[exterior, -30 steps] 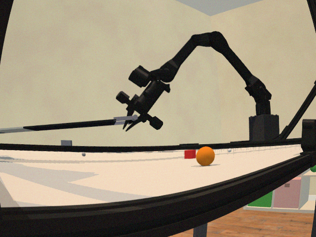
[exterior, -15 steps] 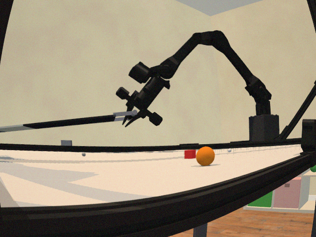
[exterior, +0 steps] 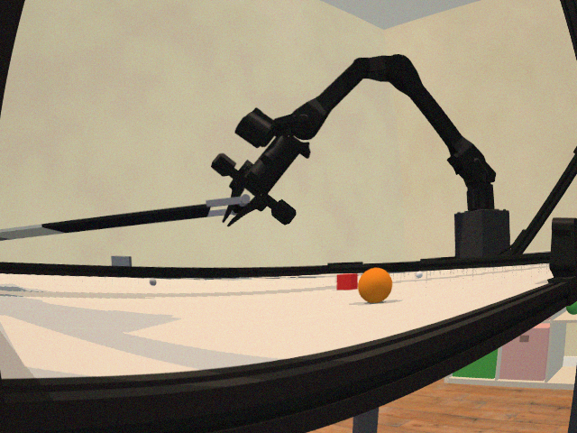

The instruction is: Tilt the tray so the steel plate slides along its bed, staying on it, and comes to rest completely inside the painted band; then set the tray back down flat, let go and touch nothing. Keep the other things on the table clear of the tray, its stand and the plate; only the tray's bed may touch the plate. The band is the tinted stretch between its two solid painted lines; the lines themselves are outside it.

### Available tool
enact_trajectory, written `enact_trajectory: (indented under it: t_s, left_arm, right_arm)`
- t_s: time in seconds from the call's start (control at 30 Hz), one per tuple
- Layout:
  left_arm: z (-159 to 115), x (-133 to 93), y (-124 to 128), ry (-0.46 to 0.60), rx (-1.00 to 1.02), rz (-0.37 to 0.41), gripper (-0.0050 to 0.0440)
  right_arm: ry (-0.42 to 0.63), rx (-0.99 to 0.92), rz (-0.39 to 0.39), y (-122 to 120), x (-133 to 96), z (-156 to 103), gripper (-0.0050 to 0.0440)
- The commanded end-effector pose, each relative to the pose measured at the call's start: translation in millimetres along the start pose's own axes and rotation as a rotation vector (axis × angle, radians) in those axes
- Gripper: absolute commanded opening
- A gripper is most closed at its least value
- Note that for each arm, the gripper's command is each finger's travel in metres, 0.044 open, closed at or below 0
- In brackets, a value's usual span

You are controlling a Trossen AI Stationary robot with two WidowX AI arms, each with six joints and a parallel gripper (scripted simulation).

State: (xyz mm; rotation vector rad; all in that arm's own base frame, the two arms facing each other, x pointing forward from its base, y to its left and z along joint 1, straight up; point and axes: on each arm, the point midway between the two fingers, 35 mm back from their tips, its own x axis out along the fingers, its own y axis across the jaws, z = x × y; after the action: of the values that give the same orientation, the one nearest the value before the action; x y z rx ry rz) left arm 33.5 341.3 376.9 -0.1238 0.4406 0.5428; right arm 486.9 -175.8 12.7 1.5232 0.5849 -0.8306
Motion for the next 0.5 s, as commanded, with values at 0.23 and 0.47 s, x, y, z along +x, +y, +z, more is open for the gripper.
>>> enact_trajectory:
  t_s: [0.23,0.47]
  left_arm:
    - [-0.1,0.1,-0.2,-0.001,0.000,-0.002,0.0440]
    - [-0.1,0.1,-0.2,-0.001,0.000,-0.002,0.0440]
  right_arm:
    - [0.000,0.002,-0.005,3.8,-13.6,1.4,0.0000]
    - [0.000,0.002,0.001,7.7,-17.5,1.4,0.0000]
